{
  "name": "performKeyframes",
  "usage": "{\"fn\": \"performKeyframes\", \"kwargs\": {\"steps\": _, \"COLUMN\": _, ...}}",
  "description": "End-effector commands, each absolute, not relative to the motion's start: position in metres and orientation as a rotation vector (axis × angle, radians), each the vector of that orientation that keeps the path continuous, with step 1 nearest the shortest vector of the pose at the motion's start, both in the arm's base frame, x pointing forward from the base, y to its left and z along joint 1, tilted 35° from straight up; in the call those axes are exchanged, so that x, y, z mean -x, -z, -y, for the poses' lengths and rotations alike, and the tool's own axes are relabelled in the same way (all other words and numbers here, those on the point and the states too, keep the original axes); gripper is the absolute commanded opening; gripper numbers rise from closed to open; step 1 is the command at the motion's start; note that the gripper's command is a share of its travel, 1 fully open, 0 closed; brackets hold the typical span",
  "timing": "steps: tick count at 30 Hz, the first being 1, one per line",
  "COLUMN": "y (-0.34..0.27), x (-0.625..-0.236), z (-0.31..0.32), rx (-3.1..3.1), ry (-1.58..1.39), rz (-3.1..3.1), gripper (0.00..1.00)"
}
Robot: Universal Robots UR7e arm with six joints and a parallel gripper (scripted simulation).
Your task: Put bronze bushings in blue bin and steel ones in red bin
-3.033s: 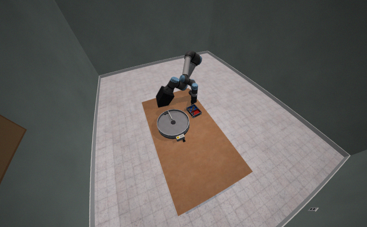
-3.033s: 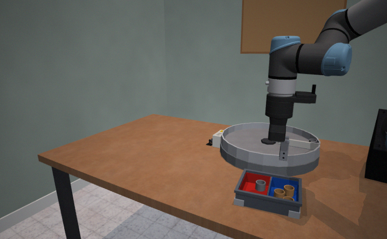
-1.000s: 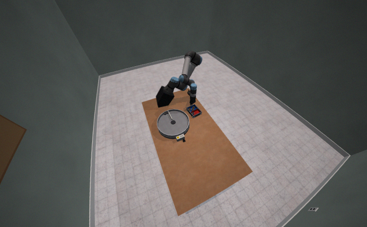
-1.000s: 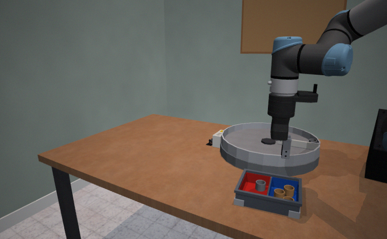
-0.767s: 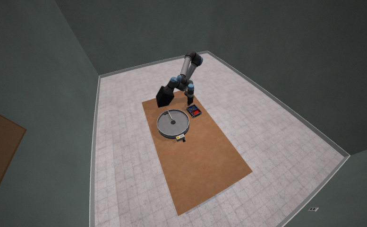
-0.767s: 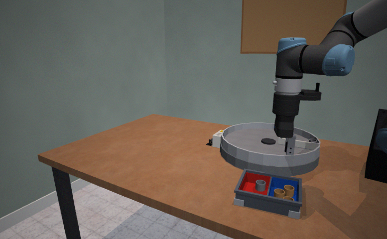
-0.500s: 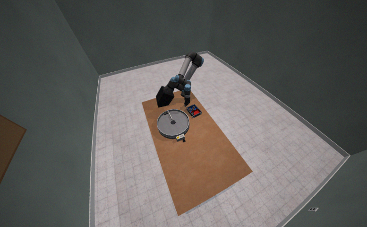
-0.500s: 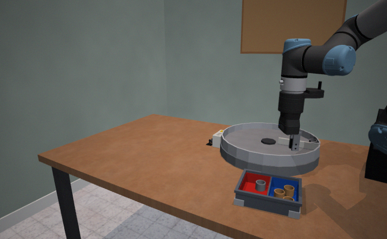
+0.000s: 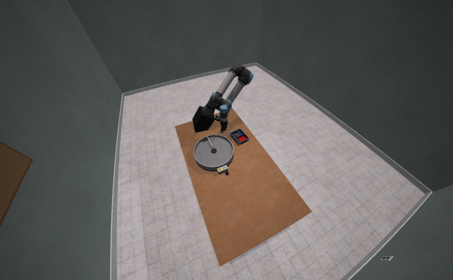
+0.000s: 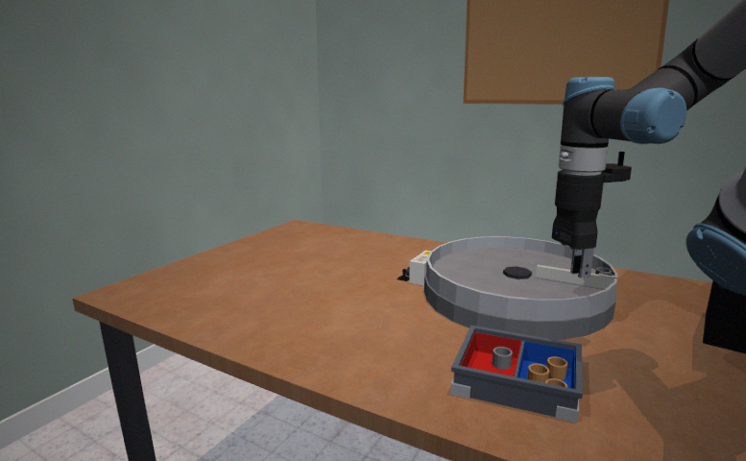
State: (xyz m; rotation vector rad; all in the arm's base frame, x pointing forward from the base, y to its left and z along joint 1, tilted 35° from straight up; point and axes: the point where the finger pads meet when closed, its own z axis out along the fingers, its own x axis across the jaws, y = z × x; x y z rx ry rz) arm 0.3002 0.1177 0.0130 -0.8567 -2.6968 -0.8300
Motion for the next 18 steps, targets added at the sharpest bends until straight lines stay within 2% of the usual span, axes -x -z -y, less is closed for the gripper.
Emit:
{"fn": "performKeyframes", "kwargs": {"steps": 1, "y": 0.007, "x": -0.302, "z": -0.094, "rx": 0.718, "ry": 0.873, "rz": 2.754, "gripper": 0.4}}
{"fn": "performKeyframes", "kwargs": {"steps": 5, "y": 0.007, "x": -0.302, "z": -0.094, "rx": 0.718, "ry": 0.873, "rz": 2.754, "gripper": 0.4}}
{"fn": "performKeyframes", "kwargs": {"steps": 10, "y": 0.037, "x": -0.301, "z": -0.054, "rx": 0.483, "ry": 0.904, "rz": 2.849, "gripper": 0.4}}
{"fn": "performKeyframes", "kwargs": {"steps": 18, "y": 0.057, "x": -0.3, "z": -0.027, "rx": 0.321, "ry": 0.923, "rz": 2.902, "gripper": 0.4}}
